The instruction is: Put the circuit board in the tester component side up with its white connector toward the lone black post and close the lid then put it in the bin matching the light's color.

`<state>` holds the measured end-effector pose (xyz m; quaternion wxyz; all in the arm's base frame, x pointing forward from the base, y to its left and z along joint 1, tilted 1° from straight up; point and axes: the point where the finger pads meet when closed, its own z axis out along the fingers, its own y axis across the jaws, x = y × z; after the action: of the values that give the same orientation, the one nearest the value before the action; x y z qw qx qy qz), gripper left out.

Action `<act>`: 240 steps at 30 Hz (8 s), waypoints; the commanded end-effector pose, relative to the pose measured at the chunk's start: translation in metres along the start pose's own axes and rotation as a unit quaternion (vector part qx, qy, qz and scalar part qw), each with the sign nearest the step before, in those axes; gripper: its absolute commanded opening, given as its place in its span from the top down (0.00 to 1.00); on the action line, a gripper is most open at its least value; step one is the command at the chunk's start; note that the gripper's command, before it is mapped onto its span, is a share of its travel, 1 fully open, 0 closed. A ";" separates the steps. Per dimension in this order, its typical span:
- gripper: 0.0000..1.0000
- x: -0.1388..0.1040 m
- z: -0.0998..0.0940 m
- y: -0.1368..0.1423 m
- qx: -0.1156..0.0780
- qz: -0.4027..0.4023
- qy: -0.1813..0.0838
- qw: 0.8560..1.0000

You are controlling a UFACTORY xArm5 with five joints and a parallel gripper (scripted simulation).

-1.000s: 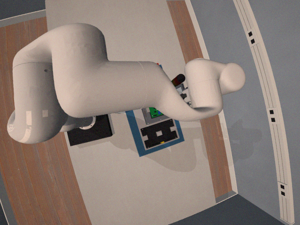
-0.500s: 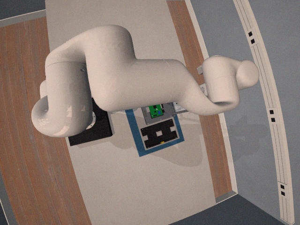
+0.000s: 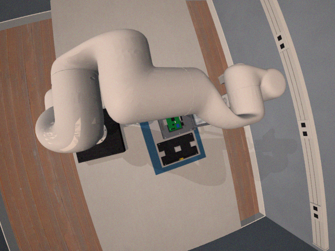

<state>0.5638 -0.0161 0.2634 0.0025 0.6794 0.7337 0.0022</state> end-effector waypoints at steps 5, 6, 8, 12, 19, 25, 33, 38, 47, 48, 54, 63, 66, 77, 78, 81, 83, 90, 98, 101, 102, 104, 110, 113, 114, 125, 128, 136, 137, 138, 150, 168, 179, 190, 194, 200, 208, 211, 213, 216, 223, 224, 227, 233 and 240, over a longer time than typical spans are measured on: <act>0.48 0.000 0.006 0.001 -0.002 0.000 0.000 1.000; 0.48 0.000 0.006 0.001 -0.002 0.000 0.000 1.000; 0.48 0.000 0.007 0.001 -0.002 0.000 0.000 1.000; 0.48 0.000 0.007 0.001 -0.002 0.000 0.000 1.000; 0.48 0.000 0.007 0.001 -0.002 0.000 0.000 1.000; 0.48 0.000 0.013 0.001 -0.002 0.000 0.000 1.000; 0.48 0.000 0.028 0.001 -0.002 0.000 0.000 1.000; 0.48 0.001 0.040 0.002 -0.002 0.000 0.000 1.000; 0.48 0.001 0.047 0.002 -0.002 0.000 0.000 1.000; 0.48 0.001 0.047 0.002 -0.002 0.000 0.000 1.000; 1.00 0.001 0.047 0.002 -0.002 0.000 0.000 1.000; 1.00 0.001 0.047 0.002 -0.002 0.000 0.000 1.000; 1.00 0.001 0.047 0.002 -0.002 0.000 0.000 1.000; 1.00 0.001 0.047 0.002 -0.002 0.000 0.000 1.000; 1.00 0.001 0.047 0.002 -0.002 0.000 0.000 1.000; 1.00 0.001 0.047 0.002 -0.002 0.000 0.000 1.000; 1.00 0.001 0.047 0.002 -0.002 0.000 0.000 1.000; 1.00 0.001 0.047 0.002 -0.002 0.000 0.000 1.000; 1.00 0.001 0.047 0.002 -0.002 0.000 0.000 1.000; 1.00 0.001 0.046 0.002 -0.002 0.000 0.000 1.000; 1.00 0.001 0.046 0.002 -0.002 0.000 0.000 1.000; 1.00 0.001 0.046 0.002 -0.002 0.000 0.000 1.000; 1.00 0.001 0.046 0.000 -0.002 0.000 0.000 1.000; 1.00 0.001 0.046 0.000 -0.002 0.000 0.000 1.000; 1.00 0.001 0.046 0.000 -0.002 0.000 0.000 1.000; 1.00 0.001 0.045 -0.007 -0.002 0.000 0.000 1.000; 1.00 0.001 0.044 -0.009 -0.002 0.000 0.000 1.000; 1.00 0.001 0.043 -0.016 -0.002 0.000 0.000 1.000; 1.00 0.001 0.043 -0.017 -0.002 0.000 0.000 1.000; 1.00 0.001 0.042 -0.019 -0.002 0.000 0.000 1.000; 1.00 0.001 0.041 -0.035 -0.002 0.000 0.000 1.000; 1.00 0.001 0.043 -0.072 -0.002 0.000 0.000 1.000; 1.00 0.001 0.050 -0.102 -0.002 0.000 0.000 1.000; 1.00 0.001 0.061 -0.128 -0.002 0.000 0.000 1.000; 1.00 0.001 0.067 -0.140 -0.002 0.000 0.000 1.000; 1.00 0.001 0.074 -0.151 -0.002 0.000 0.000 1.000; 1.00 0.001 0.092 -0.172 -0.002 0.000 0.000 1.000; 1.00 0.001 0.100 -0.180 -0.002 0.000 0.000 1.000; 1.00 0.001 0.105 -0.185 -0.002 0.000 0.000 1.000; 1.00 0.001 0.108 -0.187 -0.002 0.000 0.000 1.000; 1.00 0.002 0.129 -0.202 -0.002 0.000 0.000 1.000; 1.00 0.002 0.133 -0.204 -0.002 0.000 0.000 1.000; 1.00 0.002 0.142 -0.209 -0.002 0.000 0.000 1.000; 1.00 0.002 0.154 -0.214 -0.002 0.000 0.000 1.000; 1.00 0.002 0.171 -0.221 -0.002 0.000 -0.001 1.000</act>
<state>0.3461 -0.0308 0.0976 0.0029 0.6794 0.7337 0.0022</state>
